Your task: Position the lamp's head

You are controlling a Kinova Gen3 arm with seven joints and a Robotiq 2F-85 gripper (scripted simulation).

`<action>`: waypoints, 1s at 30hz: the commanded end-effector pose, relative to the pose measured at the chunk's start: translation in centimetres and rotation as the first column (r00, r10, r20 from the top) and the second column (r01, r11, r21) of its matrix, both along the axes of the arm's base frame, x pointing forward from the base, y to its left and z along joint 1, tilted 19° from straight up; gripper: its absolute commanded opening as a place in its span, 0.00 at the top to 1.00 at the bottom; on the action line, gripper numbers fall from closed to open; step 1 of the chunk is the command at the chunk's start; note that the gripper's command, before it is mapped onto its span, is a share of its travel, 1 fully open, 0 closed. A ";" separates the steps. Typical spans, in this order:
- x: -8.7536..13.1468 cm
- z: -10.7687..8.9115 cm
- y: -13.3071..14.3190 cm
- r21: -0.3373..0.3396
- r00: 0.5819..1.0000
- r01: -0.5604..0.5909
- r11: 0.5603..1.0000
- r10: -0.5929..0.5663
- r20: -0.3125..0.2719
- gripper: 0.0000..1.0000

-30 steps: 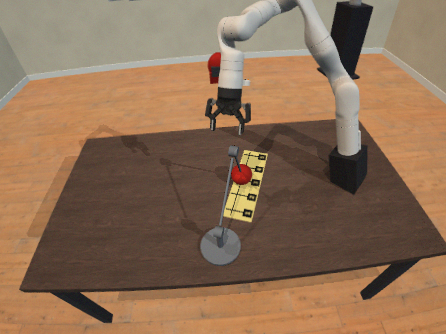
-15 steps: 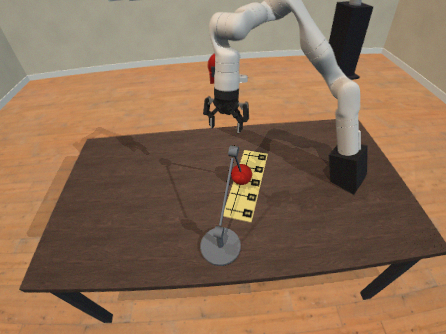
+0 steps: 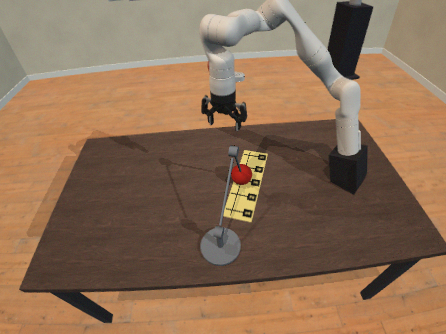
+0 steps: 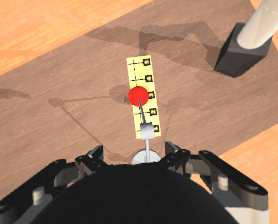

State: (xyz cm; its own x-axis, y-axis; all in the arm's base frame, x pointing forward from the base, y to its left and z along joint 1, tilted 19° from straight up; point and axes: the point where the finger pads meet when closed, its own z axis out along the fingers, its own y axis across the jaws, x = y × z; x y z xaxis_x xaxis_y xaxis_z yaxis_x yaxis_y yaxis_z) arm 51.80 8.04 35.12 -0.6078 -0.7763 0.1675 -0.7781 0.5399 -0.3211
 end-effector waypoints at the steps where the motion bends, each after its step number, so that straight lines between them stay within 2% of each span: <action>1: 0.2 -0.6 1.5 -0.025 0.999 -0.010 1.000 0.009 -0.032 0.00; 4: 0.2 -0.5 1.2 -0.070 0.998 0.008 0.998 -0.012 -0.056 0.00; 6: 0.2 -0.5 1.2 -0.070 0.998 0.008 0.998 -0.012 -0.056 0.00; 21: 0.9 -5.8 3.7 -0.064 0.996 -0.046 0.997 0.040 -0.082 0.00; 30: 1.2 -7.4 3.1 -0.063 0.996 -0.044 0.997 0.039 -0.080 0.00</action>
State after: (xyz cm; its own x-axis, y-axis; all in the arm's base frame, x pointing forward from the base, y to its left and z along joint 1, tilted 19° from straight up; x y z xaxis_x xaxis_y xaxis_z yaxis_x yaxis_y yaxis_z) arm 52.99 11.48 28.16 -0.5581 -0.7881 0.2596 -0.8231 0.4861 -0.2937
